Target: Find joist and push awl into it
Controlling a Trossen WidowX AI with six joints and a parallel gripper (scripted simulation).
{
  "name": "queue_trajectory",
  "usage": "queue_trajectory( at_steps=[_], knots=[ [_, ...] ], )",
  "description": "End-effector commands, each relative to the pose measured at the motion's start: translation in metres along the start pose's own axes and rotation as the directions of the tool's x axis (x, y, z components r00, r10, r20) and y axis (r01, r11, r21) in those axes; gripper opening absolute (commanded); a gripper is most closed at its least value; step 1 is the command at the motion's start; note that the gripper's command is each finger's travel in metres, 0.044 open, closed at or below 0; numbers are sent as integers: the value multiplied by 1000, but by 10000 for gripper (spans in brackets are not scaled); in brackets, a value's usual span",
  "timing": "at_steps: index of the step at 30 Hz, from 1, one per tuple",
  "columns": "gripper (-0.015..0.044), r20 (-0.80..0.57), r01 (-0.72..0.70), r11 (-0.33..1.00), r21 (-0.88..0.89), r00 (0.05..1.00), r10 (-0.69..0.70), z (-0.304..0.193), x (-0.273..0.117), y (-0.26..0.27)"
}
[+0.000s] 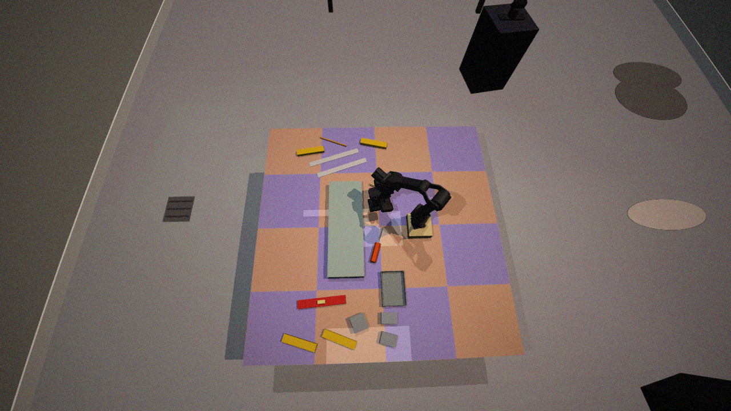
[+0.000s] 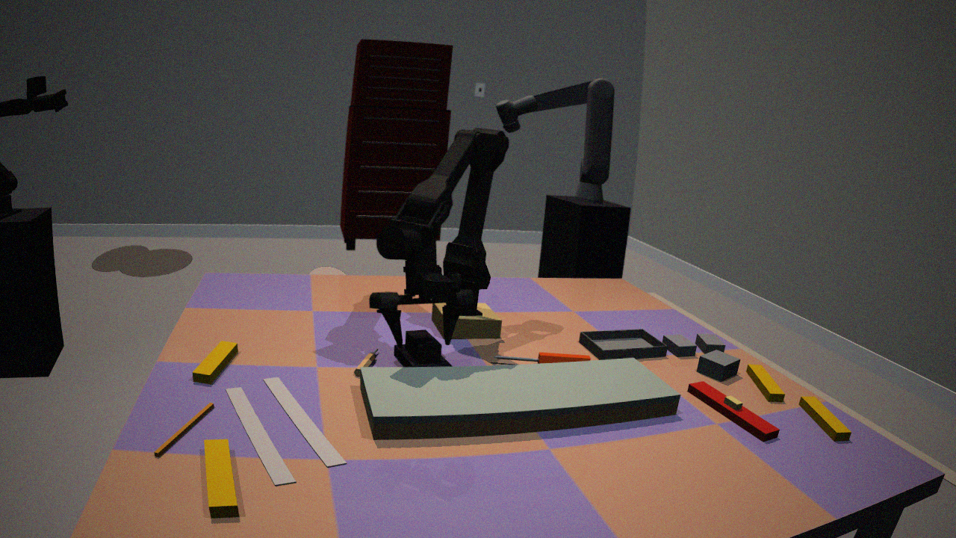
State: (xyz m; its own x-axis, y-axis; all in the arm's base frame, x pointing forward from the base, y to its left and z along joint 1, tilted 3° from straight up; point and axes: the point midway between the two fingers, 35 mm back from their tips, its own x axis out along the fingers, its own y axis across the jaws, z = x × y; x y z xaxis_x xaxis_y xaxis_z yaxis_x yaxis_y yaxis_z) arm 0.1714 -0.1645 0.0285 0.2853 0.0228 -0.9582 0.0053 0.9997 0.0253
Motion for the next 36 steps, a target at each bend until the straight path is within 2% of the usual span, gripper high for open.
queue_trajectory(
  at_steps=[1, 9, 14, 36],
  knots=[
    [440, -7, -3, 1000, 7, 1000, 3, -4, 8, 1],
    [440, -7, -4, 1000, 7, 1000, 4, -7, 18, 2],
    [309, -7, -4, 1000, 7, 1000, 4, -7, 18, 2],
    [162, -7, -4, 1000, 7, 1000, 4, -7, 18, 2]
  ],
)
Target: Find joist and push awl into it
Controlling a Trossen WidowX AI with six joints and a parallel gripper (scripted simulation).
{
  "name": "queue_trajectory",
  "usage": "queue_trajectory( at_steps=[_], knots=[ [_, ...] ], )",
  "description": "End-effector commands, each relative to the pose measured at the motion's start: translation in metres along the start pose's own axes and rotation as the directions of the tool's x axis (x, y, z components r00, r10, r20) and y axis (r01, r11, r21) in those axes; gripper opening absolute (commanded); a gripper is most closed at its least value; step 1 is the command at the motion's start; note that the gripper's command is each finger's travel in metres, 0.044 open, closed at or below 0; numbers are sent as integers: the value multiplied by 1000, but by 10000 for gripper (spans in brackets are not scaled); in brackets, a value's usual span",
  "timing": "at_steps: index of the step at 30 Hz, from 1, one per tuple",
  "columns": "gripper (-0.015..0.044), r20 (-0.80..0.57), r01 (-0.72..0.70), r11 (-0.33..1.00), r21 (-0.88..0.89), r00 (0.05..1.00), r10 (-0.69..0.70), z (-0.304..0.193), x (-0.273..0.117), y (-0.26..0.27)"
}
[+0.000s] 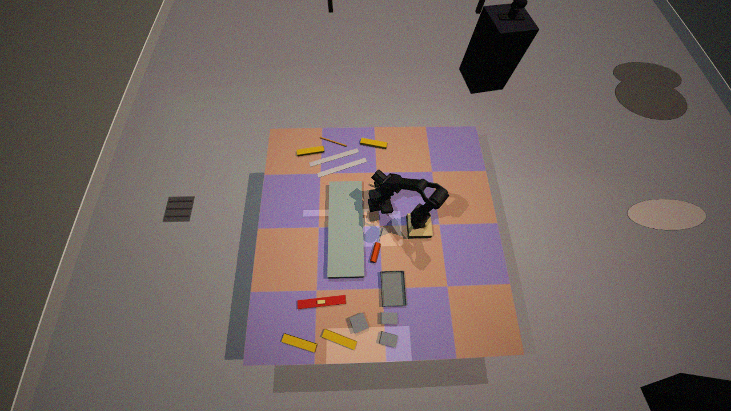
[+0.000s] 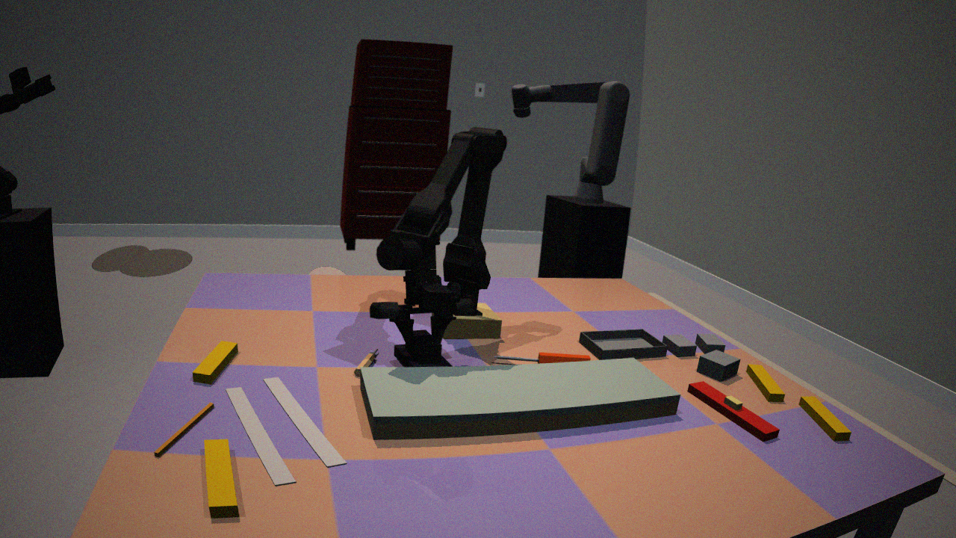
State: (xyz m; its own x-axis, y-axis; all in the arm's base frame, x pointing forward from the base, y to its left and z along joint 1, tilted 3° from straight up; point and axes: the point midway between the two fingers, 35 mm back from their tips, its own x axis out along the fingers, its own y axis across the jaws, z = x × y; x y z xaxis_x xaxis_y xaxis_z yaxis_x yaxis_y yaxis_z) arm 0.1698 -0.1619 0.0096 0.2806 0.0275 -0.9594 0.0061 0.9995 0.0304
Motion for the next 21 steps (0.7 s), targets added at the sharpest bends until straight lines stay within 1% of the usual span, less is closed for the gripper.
queue_trajectory(
  at_steps=[1, 6, 21],
  knots=[
    [136, -2, 1, 1000, 5, 1000, -1, 0, 0, 0],
    [5, -2, 1, 1000, 5, 1000, -1, 7, -16, -3],
    [0, -2, 2, 1000, 5, 1000, -2, 28, -95, -1]
  ],
)
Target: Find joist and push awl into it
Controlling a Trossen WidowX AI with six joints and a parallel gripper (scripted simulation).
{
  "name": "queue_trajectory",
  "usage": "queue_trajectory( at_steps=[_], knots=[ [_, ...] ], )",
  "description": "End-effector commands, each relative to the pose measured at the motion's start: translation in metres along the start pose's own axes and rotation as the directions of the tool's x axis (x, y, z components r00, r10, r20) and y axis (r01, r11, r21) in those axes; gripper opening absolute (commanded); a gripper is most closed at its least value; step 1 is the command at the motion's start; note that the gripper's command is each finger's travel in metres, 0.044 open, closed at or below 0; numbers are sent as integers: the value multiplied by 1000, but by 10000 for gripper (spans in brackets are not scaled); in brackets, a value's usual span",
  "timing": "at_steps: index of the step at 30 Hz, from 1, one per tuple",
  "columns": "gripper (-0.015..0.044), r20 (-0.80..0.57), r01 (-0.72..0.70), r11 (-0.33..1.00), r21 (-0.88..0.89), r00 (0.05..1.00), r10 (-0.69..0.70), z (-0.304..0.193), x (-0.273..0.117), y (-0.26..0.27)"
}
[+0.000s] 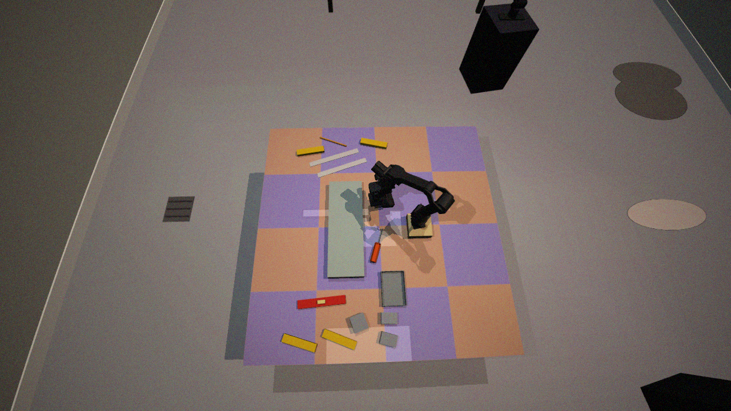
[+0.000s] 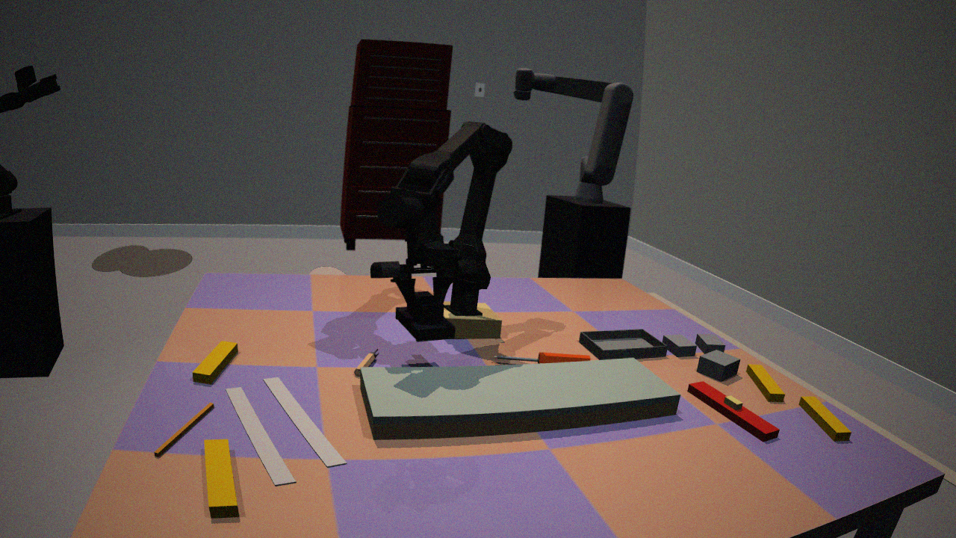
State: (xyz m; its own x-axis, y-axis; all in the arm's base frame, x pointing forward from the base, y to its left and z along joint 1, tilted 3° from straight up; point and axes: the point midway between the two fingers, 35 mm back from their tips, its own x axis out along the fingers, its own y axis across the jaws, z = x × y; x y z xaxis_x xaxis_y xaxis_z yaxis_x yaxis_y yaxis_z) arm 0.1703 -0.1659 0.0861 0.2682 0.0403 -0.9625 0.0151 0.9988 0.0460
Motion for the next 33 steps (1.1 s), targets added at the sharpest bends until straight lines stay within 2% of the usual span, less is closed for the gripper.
queue_trajectory(
  at_steps=[1, 9, 33],
  knots=[
    [0, 11, 14, 1000, -8, 1000, -14, 6, -24, 1],
    [0, 11, 17, 1000, 1, 1000, -17, 14, -27, -5],
    [0, 15, 45, 995, 89, 999, -47, 104, -25, -63]
  ],
)
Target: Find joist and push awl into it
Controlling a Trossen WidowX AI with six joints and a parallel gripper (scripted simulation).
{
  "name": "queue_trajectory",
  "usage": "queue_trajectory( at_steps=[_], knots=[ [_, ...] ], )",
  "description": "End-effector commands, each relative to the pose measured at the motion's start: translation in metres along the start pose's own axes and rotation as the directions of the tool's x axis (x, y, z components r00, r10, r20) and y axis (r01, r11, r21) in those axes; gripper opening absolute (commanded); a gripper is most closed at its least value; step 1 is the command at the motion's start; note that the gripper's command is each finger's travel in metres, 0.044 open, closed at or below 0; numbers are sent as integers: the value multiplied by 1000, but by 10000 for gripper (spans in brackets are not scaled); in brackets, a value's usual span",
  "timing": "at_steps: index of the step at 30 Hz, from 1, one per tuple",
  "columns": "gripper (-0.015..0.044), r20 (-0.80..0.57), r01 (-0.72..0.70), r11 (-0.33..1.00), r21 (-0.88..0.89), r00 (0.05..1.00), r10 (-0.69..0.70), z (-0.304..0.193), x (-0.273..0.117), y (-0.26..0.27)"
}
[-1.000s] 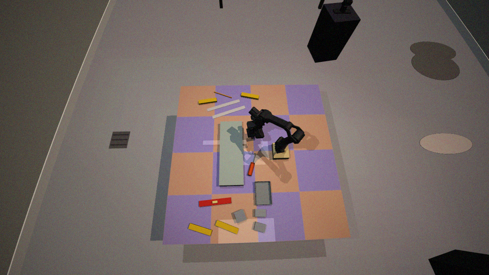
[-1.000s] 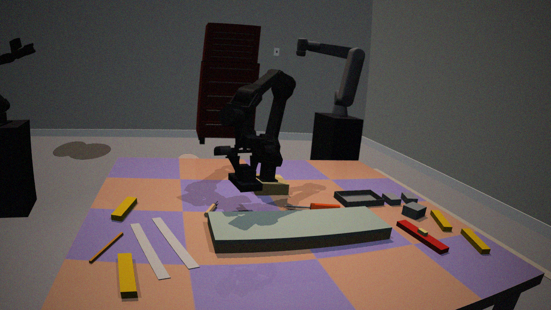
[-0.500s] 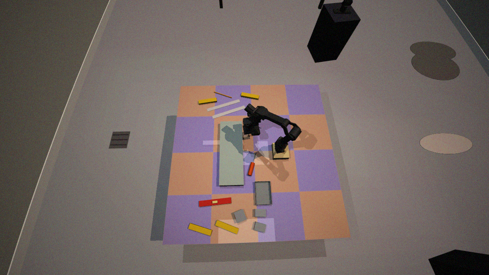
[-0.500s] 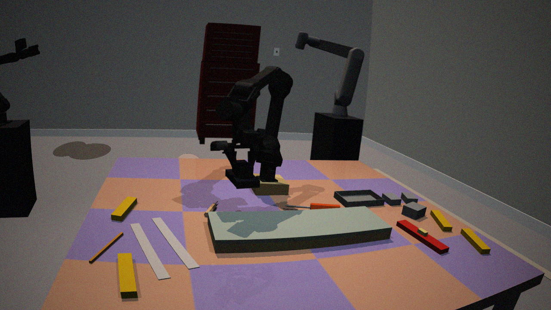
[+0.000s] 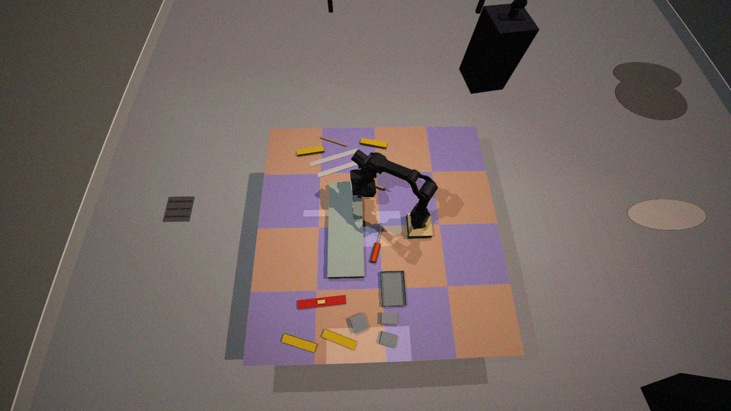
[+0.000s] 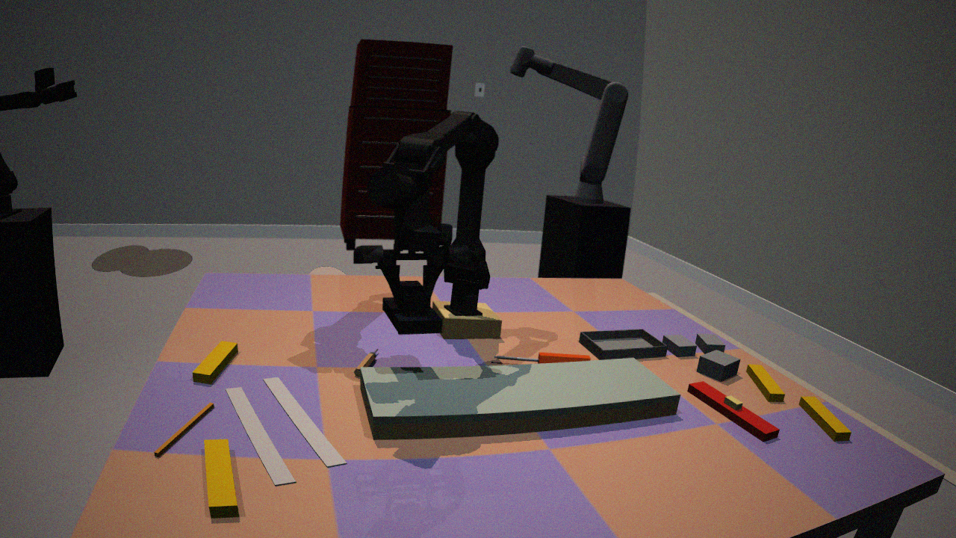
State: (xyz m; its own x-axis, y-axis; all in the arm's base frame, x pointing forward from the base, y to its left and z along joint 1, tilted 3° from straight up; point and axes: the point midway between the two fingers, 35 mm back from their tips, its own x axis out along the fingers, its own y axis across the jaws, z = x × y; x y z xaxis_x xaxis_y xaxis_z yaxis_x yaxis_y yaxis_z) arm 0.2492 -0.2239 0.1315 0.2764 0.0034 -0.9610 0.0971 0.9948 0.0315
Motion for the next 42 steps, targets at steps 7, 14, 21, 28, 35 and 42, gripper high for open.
queue_trajectory(
  at_steps=[7, 14, 21, 28, 35, 42],
  knots=[
    [0, 10, 18, 999, 40, 1000, -18, 43, 9, -18],
    [0, 14, 25, 997, 67, 1000, -26, 71, 20, -27],
    [0, 16, 28, 997, 76, 999, -29, 80, 25, -30],
    [0, 16, 28, 997, 76, 999, -29, 79, 33, -31],
    [0, 16, 28, 997, 76, 999, -29, 77, 44, -31],
    [0, 16, 28, 997, 76, 999, -29, 74, 55, -32]
  ],
)
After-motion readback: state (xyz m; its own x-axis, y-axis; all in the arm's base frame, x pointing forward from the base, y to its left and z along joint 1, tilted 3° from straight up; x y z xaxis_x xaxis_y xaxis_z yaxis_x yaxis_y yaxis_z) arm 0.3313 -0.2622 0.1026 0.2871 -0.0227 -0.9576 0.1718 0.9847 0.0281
